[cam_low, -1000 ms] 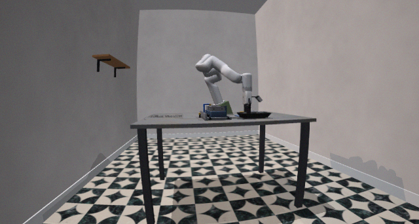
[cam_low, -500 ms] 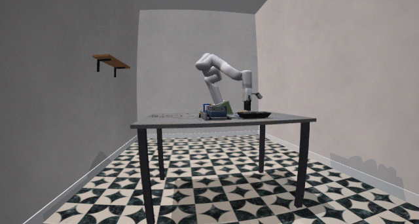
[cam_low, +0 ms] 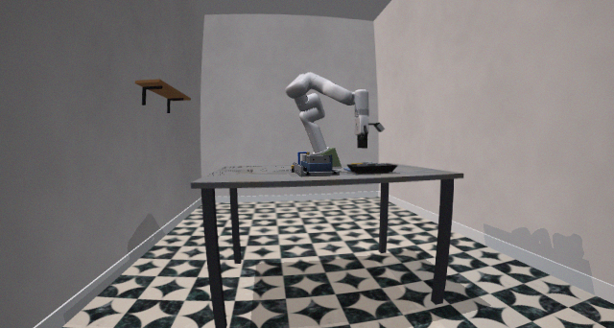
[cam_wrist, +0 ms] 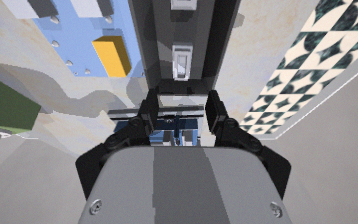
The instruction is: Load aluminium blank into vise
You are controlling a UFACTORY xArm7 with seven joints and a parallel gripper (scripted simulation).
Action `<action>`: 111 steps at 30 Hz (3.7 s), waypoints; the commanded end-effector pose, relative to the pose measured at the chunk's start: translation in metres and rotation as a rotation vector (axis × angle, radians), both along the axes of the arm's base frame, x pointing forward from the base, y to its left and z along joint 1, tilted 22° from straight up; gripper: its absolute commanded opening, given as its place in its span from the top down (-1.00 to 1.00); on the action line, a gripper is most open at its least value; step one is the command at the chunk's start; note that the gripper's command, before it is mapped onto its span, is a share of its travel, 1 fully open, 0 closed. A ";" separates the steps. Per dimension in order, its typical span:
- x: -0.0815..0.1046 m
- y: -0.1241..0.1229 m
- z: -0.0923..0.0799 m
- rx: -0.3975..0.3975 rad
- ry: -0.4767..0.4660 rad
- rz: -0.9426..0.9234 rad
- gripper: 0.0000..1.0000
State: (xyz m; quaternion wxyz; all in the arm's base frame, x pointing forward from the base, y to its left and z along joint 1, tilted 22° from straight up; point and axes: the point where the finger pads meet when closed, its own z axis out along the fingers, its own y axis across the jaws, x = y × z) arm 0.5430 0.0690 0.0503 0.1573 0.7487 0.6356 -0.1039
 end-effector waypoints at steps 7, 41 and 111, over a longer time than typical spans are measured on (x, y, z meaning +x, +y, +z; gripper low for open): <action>-0.001 0.017 0.042 0.002 -0.004 0.002 -0.37; -0.002 0.020 0.049 0.002 -0.004 0.002 1.00; -0.198 0.138 -0.008 0.002 -0.004 0.002 -0.37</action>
